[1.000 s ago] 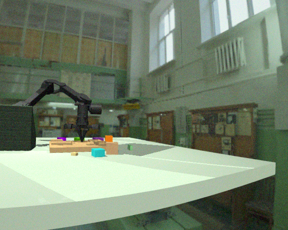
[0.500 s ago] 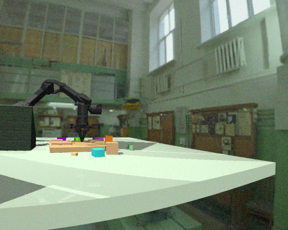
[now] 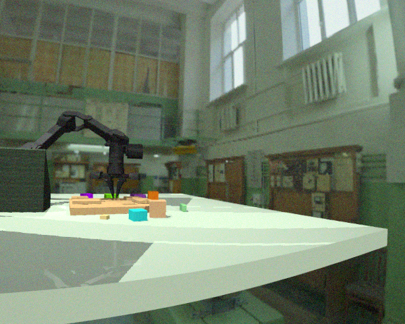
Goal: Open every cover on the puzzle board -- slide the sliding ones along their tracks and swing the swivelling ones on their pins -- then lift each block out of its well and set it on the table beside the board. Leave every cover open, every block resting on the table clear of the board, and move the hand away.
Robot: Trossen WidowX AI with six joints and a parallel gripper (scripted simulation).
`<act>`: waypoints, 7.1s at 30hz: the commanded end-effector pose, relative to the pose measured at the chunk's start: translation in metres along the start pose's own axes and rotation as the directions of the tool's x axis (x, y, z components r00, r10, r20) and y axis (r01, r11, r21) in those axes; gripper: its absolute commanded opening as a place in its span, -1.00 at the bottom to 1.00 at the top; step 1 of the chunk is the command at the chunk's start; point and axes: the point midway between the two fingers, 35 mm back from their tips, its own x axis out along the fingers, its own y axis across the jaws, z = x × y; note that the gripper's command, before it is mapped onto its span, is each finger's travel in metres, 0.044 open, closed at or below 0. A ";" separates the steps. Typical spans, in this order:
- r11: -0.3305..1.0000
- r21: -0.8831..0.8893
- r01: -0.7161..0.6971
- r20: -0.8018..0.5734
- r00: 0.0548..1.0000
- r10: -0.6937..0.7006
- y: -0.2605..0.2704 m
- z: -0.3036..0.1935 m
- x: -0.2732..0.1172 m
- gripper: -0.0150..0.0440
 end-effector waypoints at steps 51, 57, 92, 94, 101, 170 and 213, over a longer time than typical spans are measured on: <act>1.000 -0.008 0.002 0.002 1.000 -0.002 0.000 0.001 -0.018 0.00; 1.000 -0.008 0.002 0.002 1.000 -0.002 0.000 0.001 -0.015 0.00; 1.000 -0.008 0.002 0.003 1.000 -0.002 0.000 0.002 0.011 0.00; 1.000 -0.008 0.002 0.003 1.000 -0.002 0.000 0.002 0.013 0.00; 1.000 -0.012 0.004 -0.002 1.000 -0.004 -0.001 0.001 0.013 -0.05; 1.000 -0.007 0.002 -0.001 1.000 -0.002 -0.001 -0.001 -0.081 -0.22; 1.000 0.006 0.024 -0.057 0.998 -0.024 -0.020 -0.165 -0.098 -0.22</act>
